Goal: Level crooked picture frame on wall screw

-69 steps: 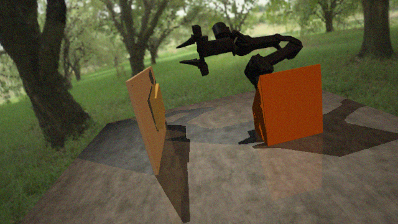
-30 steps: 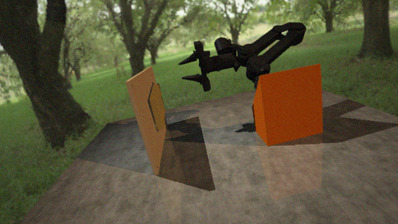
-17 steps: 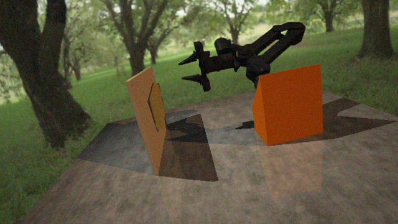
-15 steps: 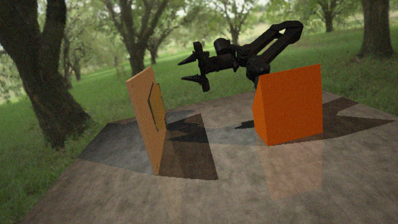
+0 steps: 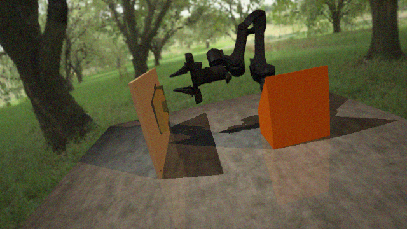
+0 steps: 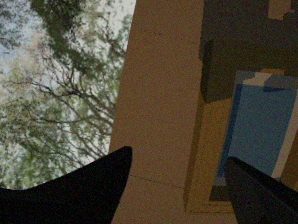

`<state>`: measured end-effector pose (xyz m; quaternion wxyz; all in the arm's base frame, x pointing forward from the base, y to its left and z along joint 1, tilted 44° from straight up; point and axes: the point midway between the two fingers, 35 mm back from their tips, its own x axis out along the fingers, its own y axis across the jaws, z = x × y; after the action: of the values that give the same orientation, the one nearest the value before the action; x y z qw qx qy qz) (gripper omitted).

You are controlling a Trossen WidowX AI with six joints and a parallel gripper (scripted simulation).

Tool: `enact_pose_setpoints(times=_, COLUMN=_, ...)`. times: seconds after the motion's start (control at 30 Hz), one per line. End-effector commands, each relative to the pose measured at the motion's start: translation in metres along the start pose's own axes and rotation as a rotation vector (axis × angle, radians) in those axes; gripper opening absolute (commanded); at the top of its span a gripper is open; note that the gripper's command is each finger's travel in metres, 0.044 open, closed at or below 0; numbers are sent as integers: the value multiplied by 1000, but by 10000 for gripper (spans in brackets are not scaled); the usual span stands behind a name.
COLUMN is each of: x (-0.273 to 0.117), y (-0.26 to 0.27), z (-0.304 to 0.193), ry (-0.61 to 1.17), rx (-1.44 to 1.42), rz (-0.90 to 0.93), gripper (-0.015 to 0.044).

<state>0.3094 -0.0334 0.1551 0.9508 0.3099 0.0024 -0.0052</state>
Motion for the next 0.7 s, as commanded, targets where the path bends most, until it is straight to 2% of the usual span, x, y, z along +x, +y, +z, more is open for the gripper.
enact_pose_setpoints(times=0.0, x=11, y=-10, z=-3, ry=-1, rx=-6, rz=7, gripper=260)
enact_pose_setpoints(times=0.2, x=23, y=-29, z=-12, ry=-1, rx=-7, rz=7, gripper=260)
enact_pose_setpoints(times=0.67, x=24, y=-29, z=-12, ry=-1, rx=-7, rz=7, gripper=260)
